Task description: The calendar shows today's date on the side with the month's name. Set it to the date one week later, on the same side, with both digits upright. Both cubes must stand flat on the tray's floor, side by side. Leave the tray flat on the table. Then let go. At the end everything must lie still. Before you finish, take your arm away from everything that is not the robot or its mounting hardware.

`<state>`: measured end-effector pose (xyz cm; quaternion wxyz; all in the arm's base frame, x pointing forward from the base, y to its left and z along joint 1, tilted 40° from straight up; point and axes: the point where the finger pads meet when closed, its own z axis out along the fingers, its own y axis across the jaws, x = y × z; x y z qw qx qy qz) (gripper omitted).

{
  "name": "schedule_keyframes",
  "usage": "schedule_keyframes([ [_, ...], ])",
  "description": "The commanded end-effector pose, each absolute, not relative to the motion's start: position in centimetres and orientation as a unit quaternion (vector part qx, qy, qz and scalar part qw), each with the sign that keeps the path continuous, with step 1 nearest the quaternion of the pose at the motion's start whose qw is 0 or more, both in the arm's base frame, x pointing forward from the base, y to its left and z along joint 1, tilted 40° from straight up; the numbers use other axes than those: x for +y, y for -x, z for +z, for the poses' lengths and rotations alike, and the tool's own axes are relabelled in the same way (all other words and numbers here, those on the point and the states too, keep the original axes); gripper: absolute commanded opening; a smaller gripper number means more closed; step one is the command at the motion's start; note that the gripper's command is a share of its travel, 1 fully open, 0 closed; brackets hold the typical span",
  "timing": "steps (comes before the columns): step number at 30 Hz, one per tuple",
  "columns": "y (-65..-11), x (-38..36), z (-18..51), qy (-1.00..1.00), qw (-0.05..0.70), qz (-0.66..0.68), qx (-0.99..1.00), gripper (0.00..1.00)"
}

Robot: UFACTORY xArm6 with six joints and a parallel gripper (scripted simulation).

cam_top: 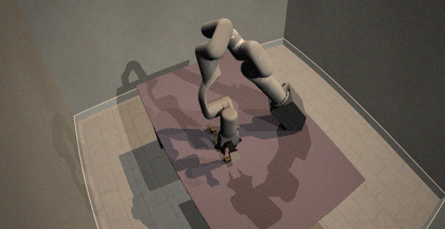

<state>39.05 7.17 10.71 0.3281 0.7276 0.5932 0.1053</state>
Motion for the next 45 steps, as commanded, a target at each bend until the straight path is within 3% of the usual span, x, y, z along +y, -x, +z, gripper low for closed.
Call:
schedule_keyframes([
  [1, -39.11, 7.27, 10.77, -0.727, 0.329, 0.106, 0.594, 0.49],
  [45, -39.74, 6.89, 9.98, -0.727, 0.329, 0.106, 0.593, 0.49],
])
